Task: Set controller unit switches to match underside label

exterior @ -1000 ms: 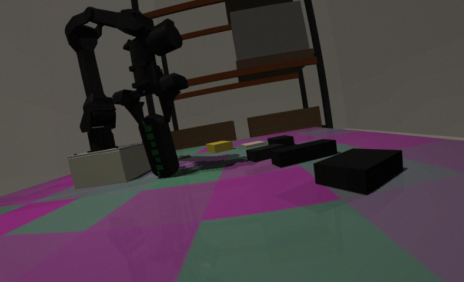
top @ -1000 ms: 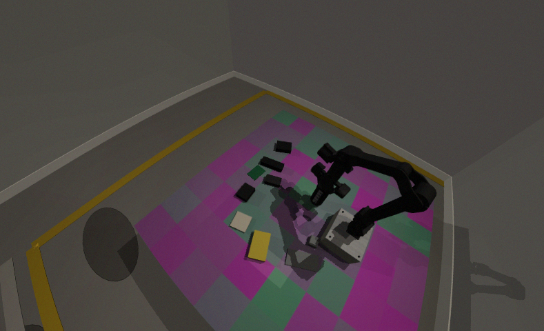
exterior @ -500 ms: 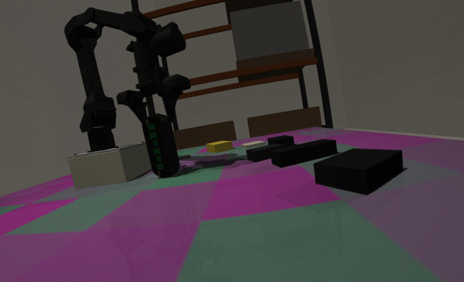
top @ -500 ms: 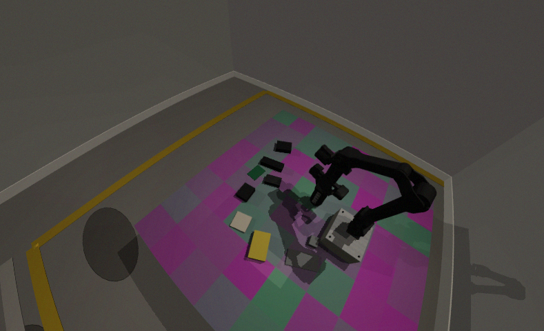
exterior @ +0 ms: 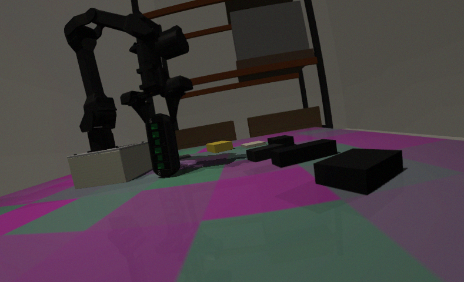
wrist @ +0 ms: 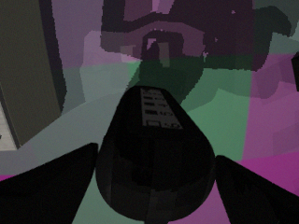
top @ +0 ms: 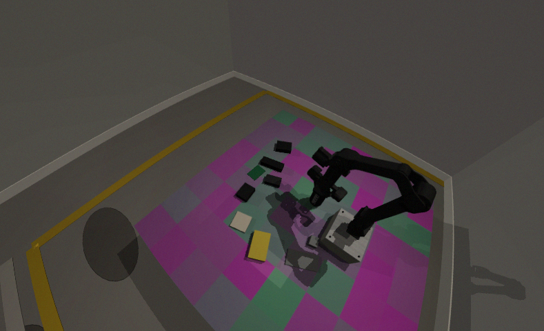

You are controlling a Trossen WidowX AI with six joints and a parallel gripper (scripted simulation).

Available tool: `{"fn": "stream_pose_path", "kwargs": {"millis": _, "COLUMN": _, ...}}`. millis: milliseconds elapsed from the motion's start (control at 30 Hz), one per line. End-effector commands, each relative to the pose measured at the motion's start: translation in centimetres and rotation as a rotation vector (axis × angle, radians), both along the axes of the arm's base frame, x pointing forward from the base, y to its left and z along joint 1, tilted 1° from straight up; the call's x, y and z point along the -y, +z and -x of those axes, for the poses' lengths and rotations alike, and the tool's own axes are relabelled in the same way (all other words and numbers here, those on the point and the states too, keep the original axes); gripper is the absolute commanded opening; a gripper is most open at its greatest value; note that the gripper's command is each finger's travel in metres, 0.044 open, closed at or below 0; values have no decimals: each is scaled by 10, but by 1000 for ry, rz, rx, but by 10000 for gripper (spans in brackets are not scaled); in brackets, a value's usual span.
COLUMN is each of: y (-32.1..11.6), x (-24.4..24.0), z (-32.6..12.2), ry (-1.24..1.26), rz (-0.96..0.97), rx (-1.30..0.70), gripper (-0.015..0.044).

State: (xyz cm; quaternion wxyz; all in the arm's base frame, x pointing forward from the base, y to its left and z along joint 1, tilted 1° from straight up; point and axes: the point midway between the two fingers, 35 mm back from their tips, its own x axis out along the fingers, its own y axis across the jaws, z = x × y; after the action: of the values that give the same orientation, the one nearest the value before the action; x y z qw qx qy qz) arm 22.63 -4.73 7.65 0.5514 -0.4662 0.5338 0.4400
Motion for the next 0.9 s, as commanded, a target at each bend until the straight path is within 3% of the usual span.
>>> {"fn": "stream_pose_path", "kwargs": {"millis": 0, "y": -4, "x": -5, "z": 2, "ry": -4, "rz": -10, "rx": -10, "gripper": 338}}
{"fn": "stream_pose_path", "kwargs": {"millis": 867, "y": -7, "x": -25, "z": -2, "ry": -4, "rz": -11, "rx": -10, "gripper": 338}}
